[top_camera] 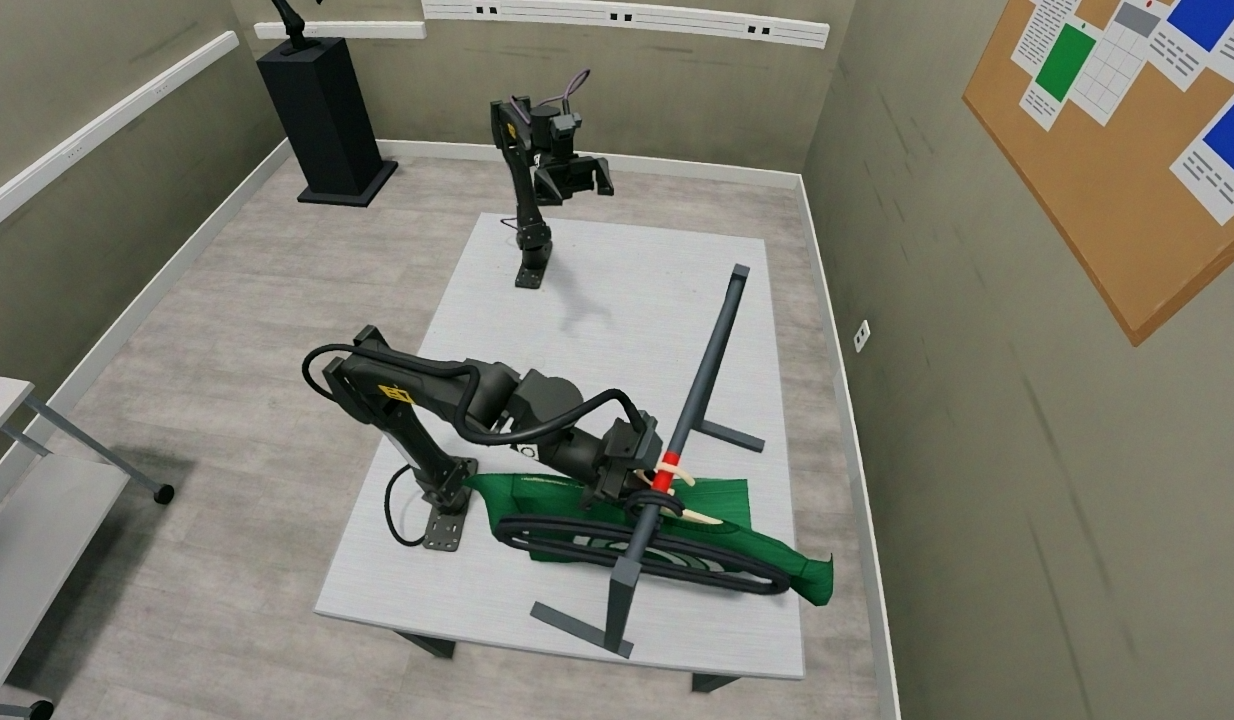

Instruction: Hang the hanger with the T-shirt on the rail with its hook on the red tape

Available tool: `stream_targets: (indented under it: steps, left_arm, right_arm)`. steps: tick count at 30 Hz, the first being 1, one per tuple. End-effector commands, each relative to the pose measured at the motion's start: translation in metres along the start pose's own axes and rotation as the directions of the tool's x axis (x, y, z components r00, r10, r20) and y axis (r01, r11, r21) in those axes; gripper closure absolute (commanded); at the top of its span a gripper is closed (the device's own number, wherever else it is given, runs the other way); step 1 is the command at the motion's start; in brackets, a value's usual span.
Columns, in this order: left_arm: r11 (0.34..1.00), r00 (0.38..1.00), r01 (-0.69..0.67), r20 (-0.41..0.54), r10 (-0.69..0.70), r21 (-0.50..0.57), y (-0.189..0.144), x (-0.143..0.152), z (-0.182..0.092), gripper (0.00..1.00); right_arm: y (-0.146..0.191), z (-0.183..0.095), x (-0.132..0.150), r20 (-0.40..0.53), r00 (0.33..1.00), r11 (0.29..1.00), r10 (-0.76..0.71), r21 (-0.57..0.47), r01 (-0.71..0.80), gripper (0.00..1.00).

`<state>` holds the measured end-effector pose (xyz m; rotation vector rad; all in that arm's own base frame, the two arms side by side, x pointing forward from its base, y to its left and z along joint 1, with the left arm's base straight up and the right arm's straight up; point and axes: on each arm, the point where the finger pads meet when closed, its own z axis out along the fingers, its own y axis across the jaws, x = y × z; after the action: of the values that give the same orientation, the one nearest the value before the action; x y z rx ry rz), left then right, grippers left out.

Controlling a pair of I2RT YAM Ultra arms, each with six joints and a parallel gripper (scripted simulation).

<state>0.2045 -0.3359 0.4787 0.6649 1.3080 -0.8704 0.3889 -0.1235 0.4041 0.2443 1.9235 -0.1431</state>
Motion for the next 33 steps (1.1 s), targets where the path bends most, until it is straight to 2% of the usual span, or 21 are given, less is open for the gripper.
stream_targets:
  steps: [1,22,25,33]
  left_arm:
    - [1.0,0.999,-0.001,0.045,0.001,0.008,-0.003,-0.02,0.0,0.0]
    - [1.0,0.999,-0.001,0.044,0.001,0.008,-0.003,-0.02,0.0,0.0]
    - [1.0,0.999,-0.001,0.044,0.001,0.008,-0.003,-0.02,0.0,0.0]
    - [1.0,0.999,-0.001,0.045,0.001,0.008,-0.003,-0.02,0.0,0.0]
  right_arm:
    - [0.005,-0.007,-0.011,0.106,0.994,0.996,-0.01,0.085,0.001,0.99]
    - [0.007,-0.01,-0.013,0.108,0.994,0.997,-0.016,0.076,0.008,0.99]
    - [0.01,-0.009,0.002,0.069,0.998,0.998,0.005,0.067,-0.01,0.99]
    - [0.01,-0.013,-0.005,0.085,0.996,0.998,0.002,0.068,-0.007,0.99]
